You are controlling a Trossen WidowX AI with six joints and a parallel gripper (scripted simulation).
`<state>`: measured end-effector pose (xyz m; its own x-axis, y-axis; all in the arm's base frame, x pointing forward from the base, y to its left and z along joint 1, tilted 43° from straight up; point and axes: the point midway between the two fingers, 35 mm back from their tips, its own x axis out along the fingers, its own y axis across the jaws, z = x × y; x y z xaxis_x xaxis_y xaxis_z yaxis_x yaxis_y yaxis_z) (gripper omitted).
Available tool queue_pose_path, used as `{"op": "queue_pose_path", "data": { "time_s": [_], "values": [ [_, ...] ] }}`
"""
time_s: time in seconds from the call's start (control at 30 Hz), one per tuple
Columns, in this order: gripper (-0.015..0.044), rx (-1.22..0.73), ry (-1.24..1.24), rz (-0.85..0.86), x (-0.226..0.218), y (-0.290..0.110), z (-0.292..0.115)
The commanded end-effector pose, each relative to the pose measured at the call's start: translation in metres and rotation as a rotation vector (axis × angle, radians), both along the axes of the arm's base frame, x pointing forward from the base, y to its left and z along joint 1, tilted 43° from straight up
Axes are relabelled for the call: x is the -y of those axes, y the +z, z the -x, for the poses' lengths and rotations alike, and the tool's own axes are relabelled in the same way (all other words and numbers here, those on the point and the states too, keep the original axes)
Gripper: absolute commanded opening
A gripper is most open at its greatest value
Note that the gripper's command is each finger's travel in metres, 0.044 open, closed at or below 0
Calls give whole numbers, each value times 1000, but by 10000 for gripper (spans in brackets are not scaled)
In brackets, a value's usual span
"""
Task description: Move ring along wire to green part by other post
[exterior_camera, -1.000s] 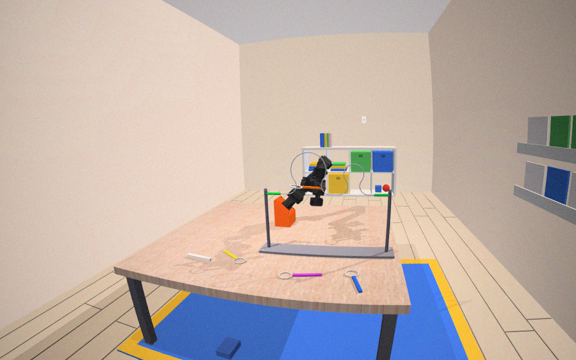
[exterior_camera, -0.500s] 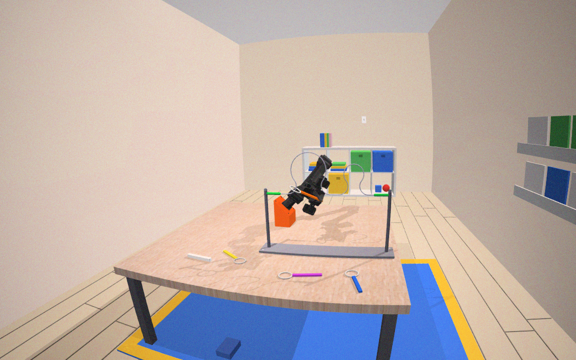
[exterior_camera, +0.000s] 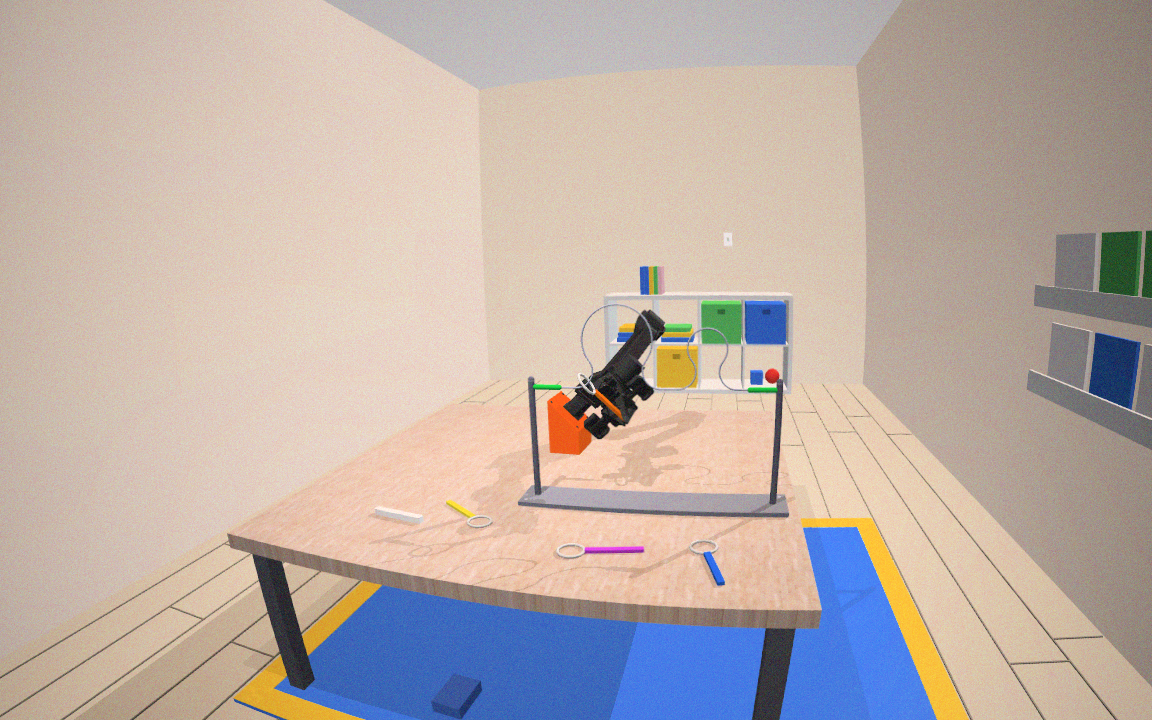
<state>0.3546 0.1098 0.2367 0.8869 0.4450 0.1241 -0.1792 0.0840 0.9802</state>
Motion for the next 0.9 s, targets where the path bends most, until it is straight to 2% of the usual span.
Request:
{"op": "queue_pose_path", "data": {
  "time_s": [0.0,0.57,0.87],
  "values": [
    [-150,1,-4,106,3,-17,-1],
    [-150,14,-26,480,30,-72,-5],
    [-150,18,-33,600,45,-90,-7]
  ]
}}
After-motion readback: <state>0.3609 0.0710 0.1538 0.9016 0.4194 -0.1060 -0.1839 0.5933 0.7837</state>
